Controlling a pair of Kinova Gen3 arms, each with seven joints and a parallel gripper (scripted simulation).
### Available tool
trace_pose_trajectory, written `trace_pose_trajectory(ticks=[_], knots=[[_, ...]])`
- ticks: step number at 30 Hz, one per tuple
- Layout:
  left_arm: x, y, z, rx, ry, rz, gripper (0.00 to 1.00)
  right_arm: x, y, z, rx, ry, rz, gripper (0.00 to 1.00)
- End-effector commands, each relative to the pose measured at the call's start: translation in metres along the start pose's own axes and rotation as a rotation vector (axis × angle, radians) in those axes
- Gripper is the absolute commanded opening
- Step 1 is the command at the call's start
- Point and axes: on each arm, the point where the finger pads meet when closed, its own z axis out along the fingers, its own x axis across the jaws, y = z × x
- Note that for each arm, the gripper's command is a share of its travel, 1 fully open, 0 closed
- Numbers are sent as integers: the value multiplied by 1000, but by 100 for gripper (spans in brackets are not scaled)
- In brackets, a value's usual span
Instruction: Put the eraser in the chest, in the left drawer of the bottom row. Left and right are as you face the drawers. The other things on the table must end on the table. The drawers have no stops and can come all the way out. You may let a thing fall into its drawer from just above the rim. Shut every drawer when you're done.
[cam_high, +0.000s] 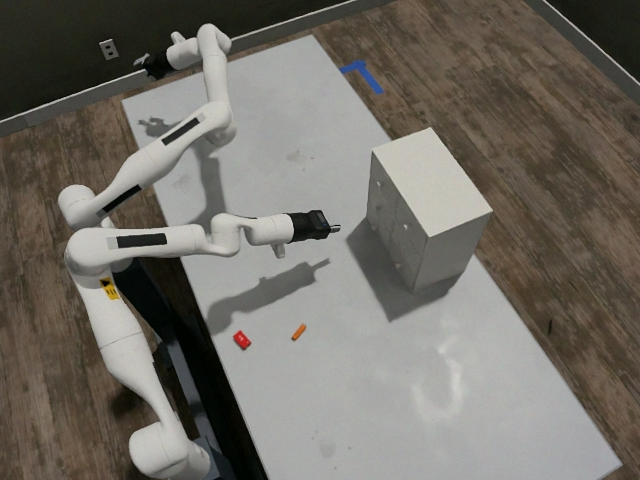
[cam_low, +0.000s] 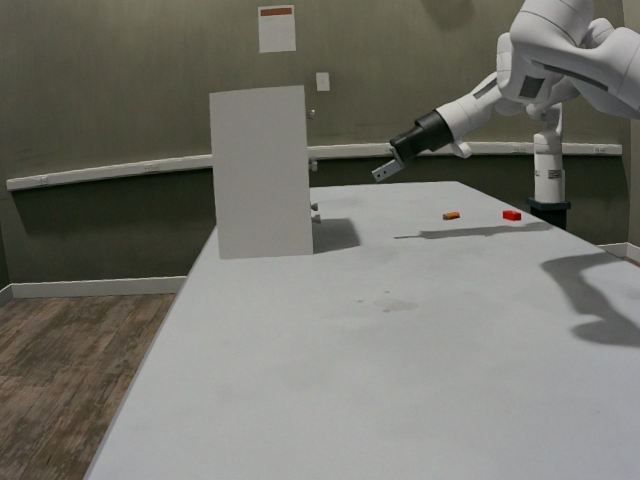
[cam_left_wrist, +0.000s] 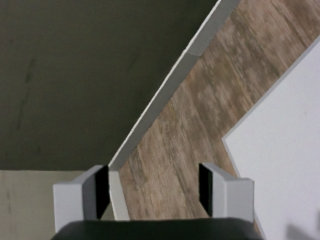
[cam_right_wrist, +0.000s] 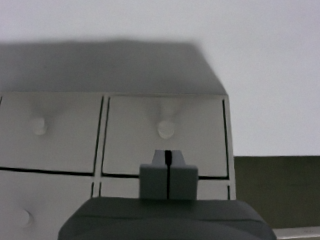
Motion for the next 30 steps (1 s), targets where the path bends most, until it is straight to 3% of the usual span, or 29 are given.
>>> trace_pose_trajectory(ticks=[1, 13, 15, 24, 30], knots=[[-1, 0, -1, 1, 0, -2, 100, -2, 3, -2, 26, -9, 1, 0], [-1, 0, -1, 1, 0, -2, 100, 1, 14, -23, 268, -7, 3, 0], [-1, 0, -1, 1, 0, -2, 100, 1, 14, -23, 268, -7, 3, 0], [-1, 0, -1, 1, 0, -2, 100, 2, 24, -43, 492, -6, 5, 0], [-1, 0, -1, 1, 0, -2, 100, 2, 32, -56, 573, 13, 13, 0]])
